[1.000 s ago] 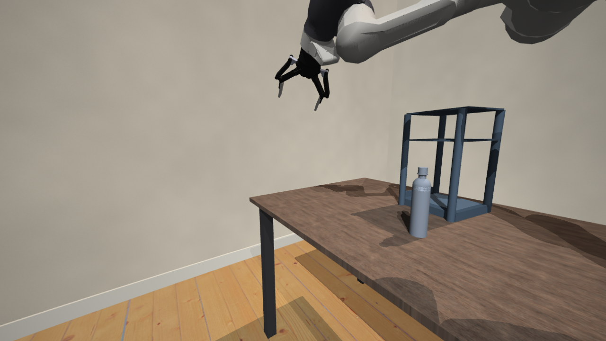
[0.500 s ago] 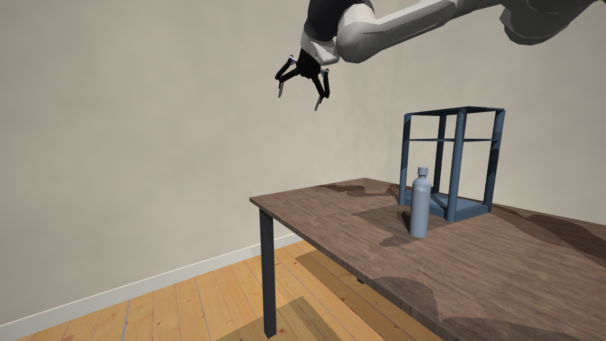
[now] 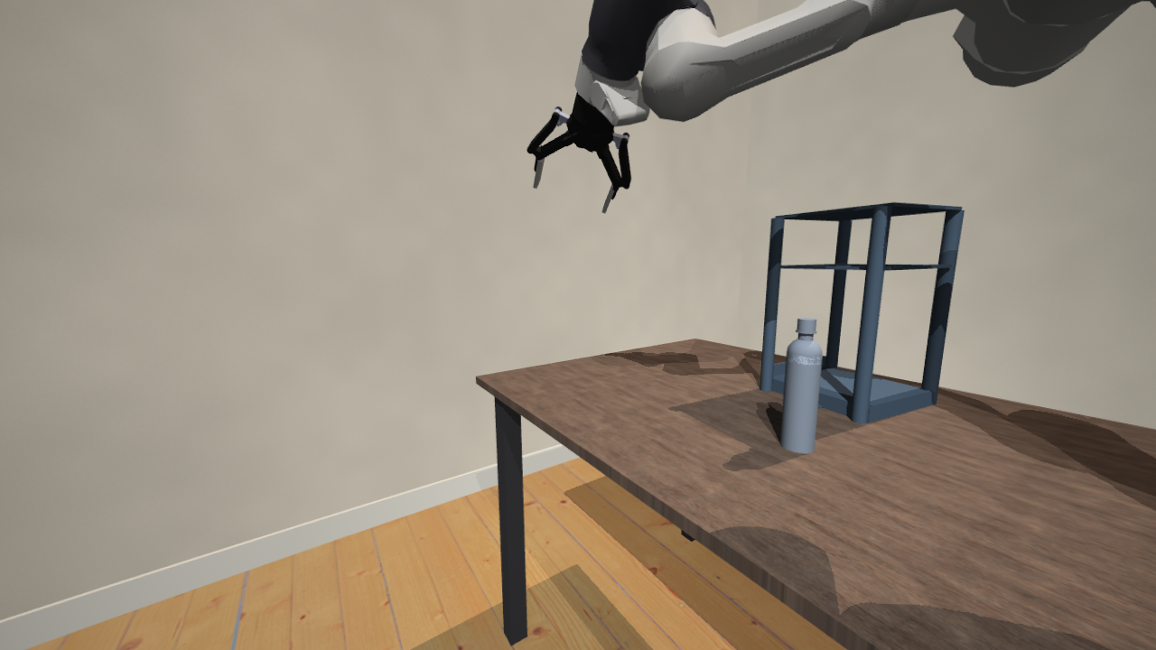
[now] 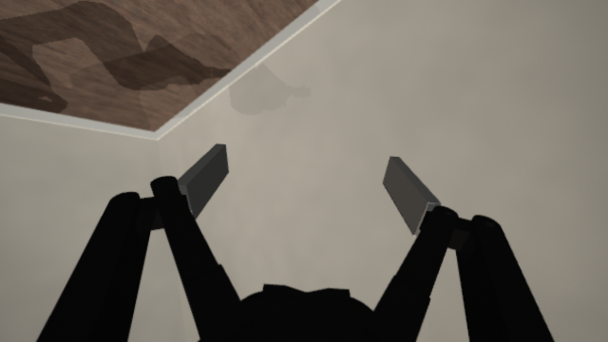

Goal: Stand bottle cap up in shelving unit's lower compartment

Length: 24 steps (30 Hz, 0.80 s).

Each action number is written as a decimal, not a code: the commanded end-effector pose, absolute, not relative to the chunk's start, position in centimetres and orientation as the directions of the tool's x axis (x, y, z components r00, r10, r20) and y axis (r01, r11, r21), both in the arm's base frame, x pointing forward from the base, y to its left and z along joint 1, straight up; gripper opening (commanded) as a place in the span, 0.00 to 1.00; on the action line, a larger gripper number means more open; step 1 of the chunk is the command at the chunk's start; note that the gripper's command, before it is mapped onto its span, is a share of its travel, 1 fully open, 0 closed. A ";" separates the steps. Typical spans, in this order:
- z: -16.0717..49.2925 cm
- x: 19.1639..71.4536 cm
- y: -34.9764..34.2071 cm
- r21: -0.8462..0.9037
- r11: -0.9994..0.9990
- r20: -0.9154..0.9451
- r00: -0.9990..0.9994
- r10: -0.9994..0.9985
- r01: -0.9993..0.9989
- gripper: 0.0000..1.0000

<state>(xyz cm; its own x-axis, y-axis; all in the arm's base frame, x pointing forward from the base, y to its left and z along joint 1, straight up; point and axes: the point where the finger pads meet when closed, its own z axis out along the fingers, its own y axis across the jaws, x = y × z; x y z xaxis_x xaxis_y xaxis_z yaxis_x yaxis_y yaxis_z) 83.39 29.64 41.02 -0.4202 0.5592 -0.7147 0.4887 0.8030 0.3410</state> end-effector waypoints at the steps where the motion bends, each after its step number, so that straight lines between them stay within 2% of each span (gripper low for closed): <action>1: 40.7 83.1 29.4 0.346 0.794 -0.701 -0.425 0.573 0.500 1.00; 24: 39.7 82.4 28.5 0.361 0.767 -0.663 -0.432 0.612 0.531 1.00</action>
